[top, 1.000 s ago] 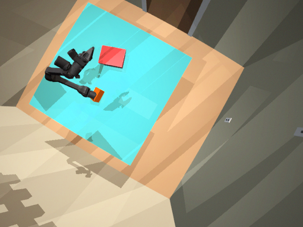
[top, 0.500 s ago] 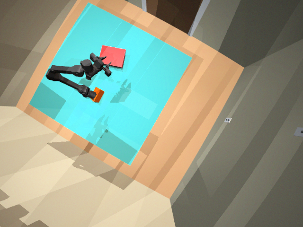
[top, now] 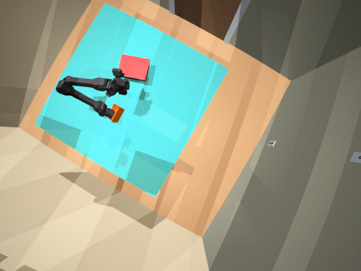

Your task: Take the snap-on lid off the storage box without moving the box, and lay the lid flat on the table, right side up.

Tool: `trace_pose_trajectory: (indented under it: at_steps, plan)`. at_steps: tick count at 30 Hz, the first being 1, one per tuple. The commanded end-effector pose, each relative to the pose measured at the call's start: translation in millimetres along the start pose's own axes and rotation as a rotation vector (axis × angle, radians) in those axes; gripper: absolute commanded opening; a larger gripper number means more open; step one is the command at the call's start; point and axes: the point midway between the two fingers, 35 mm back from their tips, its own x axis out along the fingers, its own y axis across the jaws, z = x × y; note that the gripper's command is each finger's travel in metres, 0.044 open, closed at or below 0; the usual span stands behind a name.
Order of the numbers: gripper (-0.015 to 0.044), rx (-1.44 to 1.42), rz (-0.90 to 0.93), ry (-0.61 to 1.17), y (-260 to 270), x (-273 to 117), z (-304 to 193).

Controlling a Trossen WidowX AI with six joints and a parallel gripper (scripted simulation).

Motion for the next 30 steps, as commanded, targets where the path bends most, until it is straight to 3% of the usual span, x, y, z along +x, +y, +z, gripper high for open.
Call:
trace_pose_trajectory:
  at_steps: [1, 9, 17, 30]
  plan:
    - [0.0235, 0.052, -0.001, 0.021, -3, 2, -4]
    - [0.0235, 0.052, -0.002, 0.021, -4, 3, -4]
    - [0.0235, 0.052, -0.001, 0.022, -52, 44, -8]
    - [0.0235, 0.051, -0.007, 0.02, -54, 51, -6]
